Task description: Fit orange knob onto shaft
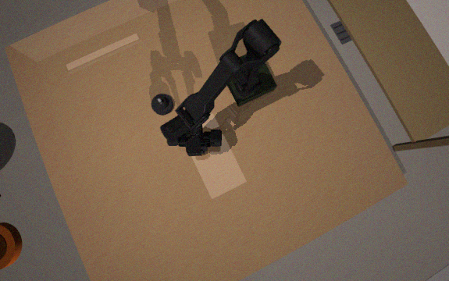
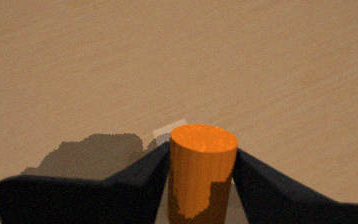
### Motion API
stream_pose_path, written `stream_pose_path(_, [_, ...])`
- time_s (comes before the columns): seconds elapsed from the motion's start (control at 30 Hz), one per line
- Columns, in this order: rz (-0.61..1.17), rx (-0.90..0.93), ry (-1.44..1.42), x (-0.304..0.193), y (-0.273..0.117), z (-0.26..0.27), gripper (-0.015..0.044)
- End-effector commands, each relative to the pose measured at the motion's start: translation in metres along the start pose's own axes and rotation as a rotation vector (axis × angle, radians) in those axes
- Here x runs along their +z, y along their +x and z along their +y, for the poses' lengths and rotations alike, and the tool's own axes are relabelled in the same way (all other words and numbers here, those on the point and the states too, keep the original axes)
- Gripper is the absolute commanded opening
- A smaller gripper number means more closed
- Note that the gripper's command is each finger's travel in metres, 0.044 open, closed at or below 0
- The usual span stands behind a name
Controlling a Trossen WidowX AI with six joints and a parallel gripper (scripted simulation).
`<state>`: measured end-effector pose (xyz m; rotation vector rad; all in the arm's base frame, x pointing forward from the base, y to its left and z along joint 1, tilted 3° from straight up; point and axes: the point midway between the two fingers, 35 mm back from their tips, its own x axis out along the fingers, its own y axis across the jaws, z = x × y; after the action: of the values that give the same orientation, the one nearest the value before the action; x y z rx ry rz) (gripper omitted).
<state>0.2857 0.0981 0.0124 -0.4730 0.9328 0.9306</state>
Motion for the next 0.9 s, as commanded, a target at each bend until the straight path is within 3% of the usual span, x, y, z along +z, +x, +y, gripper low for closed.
stream_pose_path(0.0, [-0.058, -0.003, -0.004, -0.003, -0.004, 0.001, 0.018])
stream_pose_path(0.87, [-0.446, -0.002, -0.002, -0.027, -0.016, 0.001, 0.018])
